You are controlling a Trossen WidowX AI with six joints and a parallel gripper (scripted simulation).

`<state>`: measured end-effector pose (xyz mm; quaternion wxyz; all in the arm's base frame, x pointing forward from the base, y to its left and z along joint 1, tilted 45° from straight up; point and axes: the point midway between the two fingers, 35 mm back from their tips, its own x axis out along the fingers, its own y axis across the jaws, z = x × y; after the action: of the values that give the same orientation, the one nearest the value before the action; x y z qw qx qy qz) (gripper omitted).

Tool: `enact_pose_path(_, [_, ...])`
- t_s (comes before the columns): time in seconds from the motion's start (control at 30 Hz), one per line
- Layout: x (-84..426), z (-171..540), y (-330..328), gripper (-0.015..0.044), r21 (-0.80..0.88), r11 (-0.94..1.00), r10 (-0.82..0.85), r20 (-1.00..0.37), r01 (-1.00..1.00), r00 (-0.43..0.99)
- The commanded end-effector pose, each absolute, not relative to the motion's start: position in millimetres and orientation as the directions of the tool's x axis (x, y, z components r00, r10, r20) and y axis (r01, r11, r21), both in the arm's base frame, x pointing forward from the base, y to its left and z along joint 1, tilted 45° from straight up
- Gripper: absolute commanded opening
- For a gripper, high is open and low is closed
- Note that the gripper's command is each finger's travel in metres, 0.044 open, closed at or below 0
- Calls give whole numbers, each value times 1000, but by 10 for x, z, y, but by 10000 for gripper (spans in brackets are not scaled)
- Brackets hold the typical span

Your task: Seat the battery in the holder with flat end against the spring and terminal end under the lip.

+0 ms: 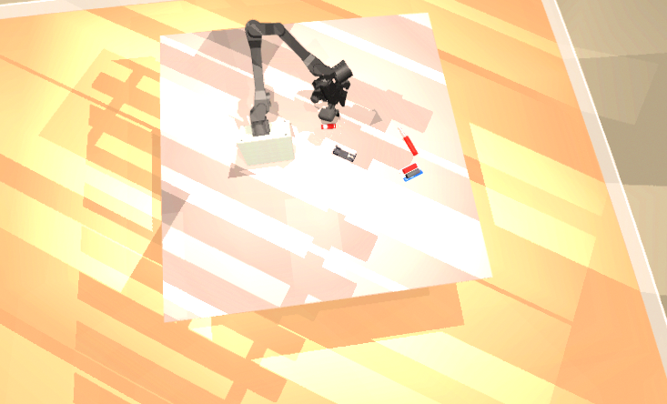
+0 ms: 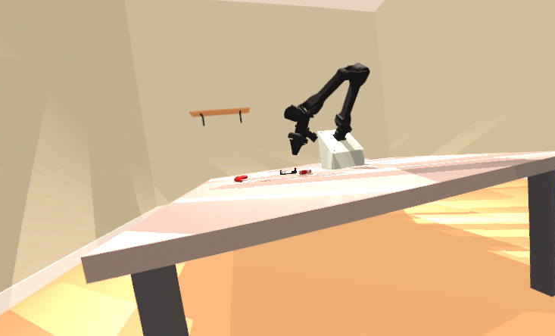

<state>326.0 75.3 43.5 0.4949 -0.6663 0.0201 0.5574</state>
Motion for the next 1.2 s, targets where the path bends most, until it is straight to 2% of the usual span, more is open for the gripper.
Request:
enact_pose_path(0.0, [2893, -58, 996, 229, -707, -701, 705, -707, -91, 60])
enact_pose_path(1.17, [2910, -292, 1223, 229, -710, -700, 708, -704, -81, 54])
